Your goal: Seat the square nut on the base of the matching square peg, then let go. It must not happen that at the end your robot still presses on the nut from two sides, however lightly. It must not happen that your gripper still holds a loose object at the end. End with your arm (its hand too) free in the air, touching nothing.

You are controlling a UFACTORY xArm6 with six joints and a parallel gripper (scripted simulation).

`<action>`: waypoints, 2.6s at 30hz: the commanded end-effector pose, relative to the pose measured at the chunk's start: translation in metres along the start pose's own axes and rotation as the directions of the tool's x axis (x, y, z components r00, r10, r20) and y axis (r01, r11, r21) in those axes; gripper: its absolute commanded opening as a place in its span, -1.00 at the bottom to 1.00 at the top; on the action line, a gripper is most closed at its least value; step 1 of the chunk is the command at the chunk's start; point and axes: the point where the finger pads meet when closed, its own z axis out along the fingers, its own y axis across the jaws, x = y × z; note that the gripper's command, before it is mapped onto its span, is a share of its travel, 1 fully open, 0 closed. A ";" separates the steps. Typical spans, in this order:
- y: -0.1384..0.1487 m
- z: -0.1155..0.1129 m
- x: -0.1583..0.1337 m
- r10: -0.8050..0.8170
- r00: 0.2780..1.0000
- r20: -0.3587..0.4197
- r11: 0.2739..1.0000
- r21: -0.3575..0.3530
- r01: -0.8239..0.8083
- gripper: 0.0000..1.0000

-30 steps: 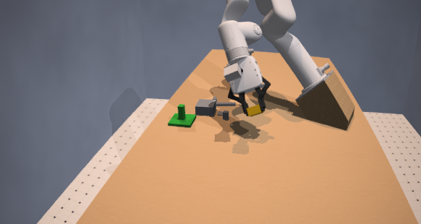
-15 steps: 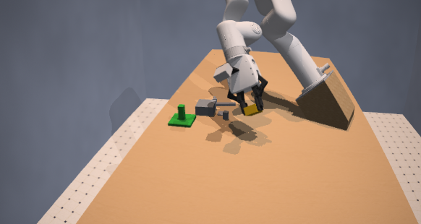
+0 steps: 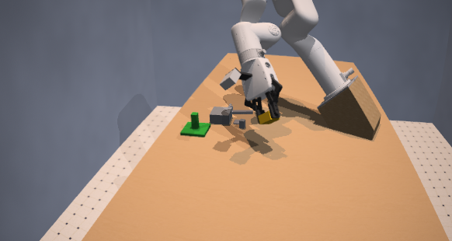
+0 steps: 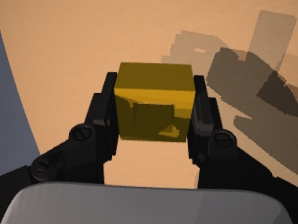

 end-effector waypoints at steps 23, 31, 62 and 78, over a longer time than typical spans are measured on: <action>0.003 -0.003 0.024 0.419 0.905 -0.071 0.908 0.047 -0.416 -1.00; 0.005 -0.004 0.029 0.519 0.851 -0.083 0.855 0.063 -0.515 -1.00; 0.020 -0.007 0.044 0.881 0.460 -0.110 0.472 0.140 -0.870 -1.00; 0.031 -0.008 0.047 0.976 0.191 -0.109 0.208 0.180 -0.961 -1.00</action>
